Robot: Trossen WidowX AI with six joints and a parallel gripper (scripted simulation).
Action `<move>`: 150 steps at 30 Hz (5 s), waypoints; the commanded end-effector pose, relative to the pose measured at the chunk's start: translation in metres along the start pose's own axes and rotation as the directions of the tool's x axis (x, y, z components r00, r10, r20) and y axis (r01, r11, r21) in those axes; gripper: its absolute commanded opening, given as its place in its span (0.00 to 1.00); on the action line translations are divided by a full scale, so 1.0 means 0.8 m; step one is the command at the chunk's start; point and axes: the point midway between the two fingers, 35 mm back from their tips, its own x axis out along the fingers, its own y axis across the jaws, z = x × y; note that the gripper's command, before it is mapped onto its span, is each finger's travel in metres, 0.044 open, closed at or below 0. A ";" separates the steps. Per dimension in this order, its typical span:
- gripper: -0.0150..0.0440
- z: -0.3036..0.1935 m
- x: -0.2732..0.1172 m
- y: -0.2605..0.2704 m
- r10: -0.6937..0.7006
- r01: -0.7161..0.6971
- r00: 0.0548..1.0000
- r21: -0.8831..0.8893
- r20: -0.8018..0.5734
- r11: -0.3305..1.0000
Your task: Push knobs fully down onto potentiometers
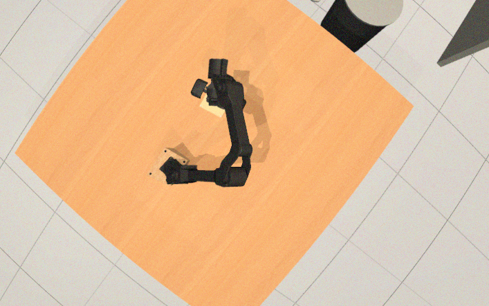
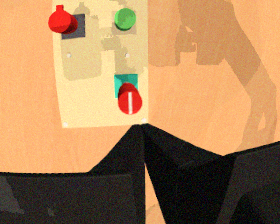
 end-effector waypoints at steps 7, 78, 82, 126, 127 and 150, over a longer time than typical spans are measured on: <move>0.25 0.002 0.025 0.003 0.008 -0.007 1.000 0.032 -0.016 0.999; 0.25 0.002 0.058 0.003 0.007 -0.006 1.000 0.032 -0.016 0.999; 0.25 0.002 0.063 0.002 0.007 -0.006 1.000 0.032 -0.016 0.999; 0.25 0.001 0.081 0.002 0.006 -0.005 1.000 0.032 -0.016 0.999; 0.25 0.001 0.082 0.002 0.006 -0.005 1.000 0.032 -0.016 0.999; 0.25 0.001 0.088 0.002 0.006 -0.005 1.000 0.032 -0.016 0.999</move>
